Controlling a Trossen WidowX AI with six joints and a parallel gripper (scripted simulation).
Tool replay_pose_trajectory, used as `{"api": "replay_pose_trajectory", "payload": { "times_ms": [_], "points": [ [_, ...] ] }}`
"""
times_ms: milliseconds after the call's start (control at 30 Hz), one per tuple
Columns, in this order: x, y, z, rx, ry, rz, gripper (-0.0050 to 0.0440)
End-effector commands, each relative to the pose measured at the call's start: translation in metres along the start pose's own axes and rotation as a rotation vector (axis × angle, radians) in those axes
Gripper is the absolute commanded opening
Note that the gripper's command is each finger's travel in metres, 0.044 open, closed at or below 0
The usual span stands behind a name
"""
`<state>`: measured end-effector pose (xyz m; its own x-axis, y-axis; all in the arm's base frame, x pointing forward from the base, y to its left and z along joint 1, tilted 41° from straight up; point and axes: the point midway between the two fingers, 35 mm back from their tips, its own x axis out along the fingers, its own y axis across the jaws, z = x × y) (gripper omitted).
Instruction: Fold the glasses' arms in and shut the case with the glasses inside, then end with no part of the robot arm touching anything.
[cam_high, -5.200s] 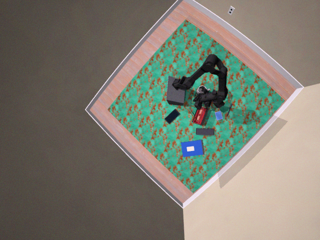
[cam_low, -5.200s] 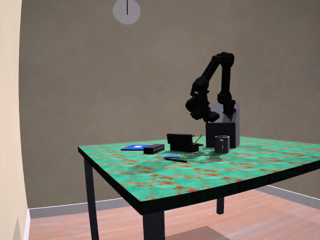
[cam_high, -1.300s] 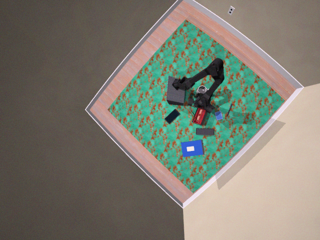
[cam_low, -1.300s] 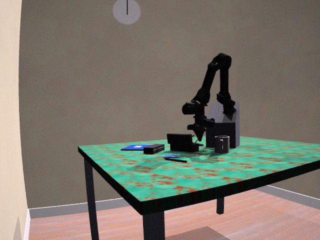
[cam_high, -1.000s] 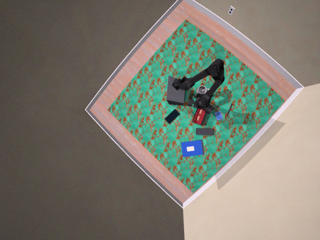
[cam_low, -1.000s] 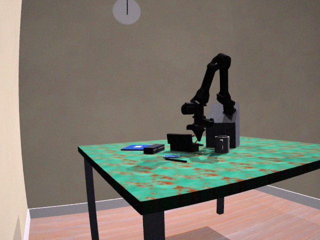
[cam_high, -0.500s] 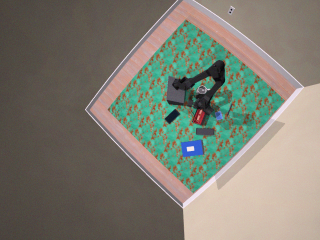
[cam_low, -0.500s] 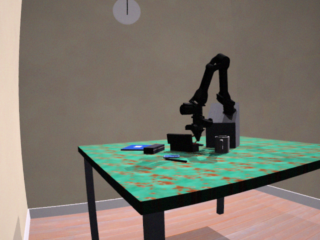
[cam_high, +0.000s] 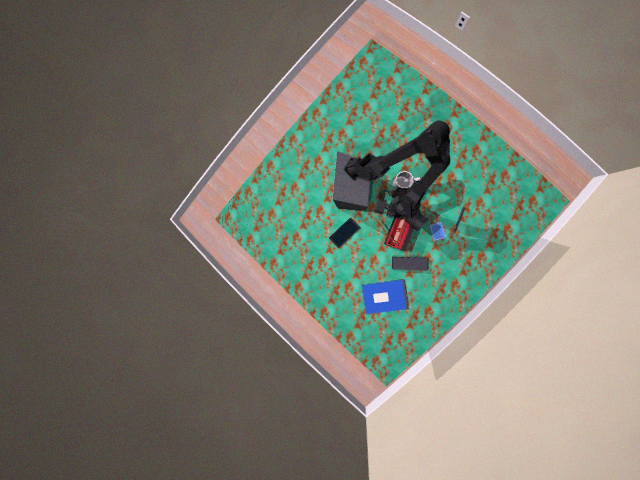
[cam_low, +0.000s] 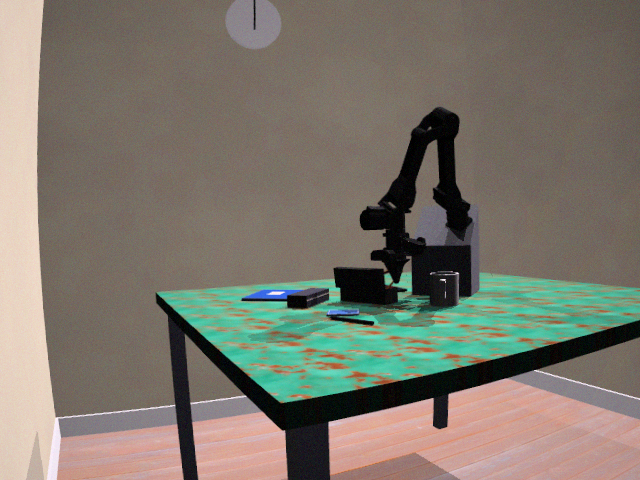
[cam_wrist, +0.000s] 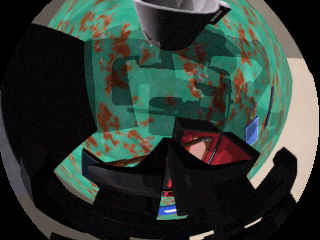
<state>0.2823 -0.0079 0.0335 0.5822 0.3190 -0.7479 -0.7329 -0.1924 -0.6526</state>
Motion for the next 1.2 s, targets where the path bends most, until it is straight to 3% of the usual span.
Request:
{"api": "replay_pose_trajectory", "payload": {
  "times_ms": [0, 1167],
  "points": [
    [0.0, 0.002, 0.002, 0.001, 0.001, 0.005, 0.0],
    [0.001, 0.001, -0.009, 0.001, 0.001, 0.005, 0.0]
  ]
}}
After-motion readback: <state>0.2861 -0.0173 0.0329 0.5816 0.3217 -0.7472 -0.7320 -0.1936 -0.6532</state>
